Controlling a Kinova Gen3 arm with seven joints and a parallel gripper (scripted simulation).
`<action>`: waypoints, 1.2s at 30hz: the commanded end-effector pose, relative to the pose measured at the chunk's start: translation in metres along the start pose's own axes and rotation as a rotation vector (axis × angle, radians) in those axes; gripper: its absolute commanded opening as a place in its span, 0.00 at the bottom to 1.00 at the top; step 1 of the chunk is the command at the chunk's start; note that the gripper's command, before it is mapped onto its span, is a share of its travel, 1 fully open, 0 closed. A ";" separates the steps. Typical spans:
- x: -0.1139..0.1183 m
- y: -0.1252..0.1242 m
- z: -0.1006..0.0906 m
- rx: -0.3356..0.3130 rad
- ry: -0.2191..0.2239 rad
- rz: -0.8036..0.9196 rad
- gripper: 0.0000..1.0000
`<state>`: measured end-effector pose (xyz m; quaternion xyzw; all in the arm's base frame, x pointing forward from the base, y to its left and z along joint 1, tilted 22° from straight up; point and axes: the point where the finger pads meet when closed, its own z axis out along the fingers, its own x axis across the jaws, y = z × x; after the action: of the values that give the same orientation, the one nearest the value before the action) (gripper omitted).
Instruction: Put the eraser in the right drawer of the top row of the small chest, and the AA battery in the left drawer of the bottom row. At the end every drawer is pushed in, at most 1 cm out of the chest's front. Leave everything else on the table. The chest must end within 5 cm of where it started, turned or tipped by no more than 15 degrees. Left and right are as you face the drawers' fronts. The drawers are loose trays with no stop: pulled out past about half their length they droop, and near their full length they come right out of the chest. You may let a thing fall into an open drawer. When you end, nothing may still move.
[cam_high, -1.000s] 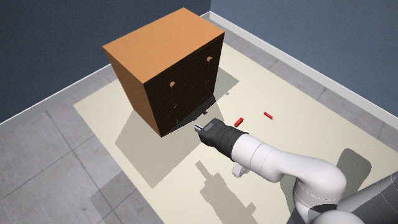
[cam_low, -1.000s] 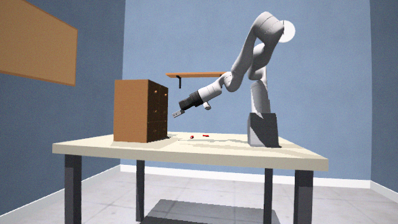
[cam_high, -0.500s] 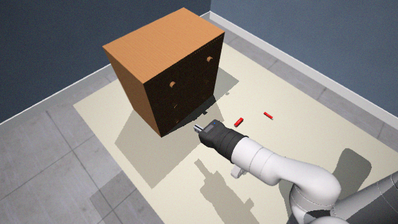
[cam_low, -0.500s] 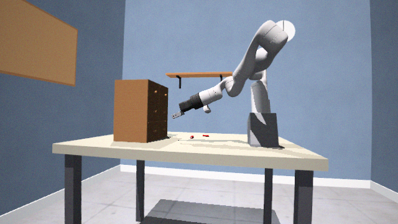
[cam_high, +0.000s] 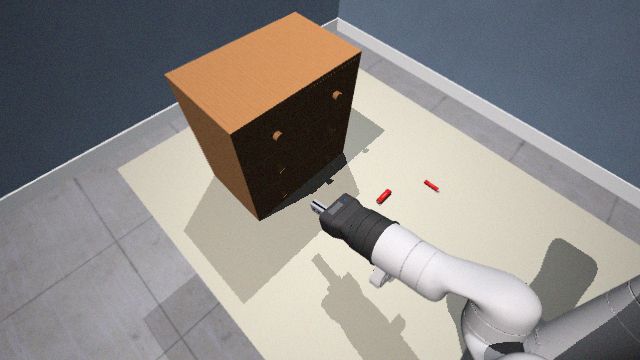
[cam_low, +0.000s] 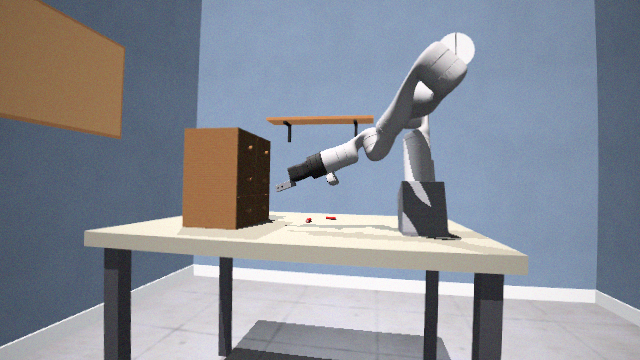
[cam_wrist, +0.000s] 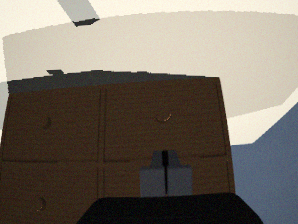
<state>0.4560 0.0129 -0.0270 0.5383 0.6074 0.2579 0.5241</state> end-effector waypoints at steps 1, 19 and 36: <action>0.003 -0.001 0.001 -0.011 0.008 0.003 0.00; 0.003 -0.002 0.002 -0.024 0.008 0.003 0.00; 0.003 -0.002 0.002 -0.024 0.008 0.003 0.67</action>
<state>0.4568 0.0121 -0.0290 0.5319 0.6062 0.2634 0.5293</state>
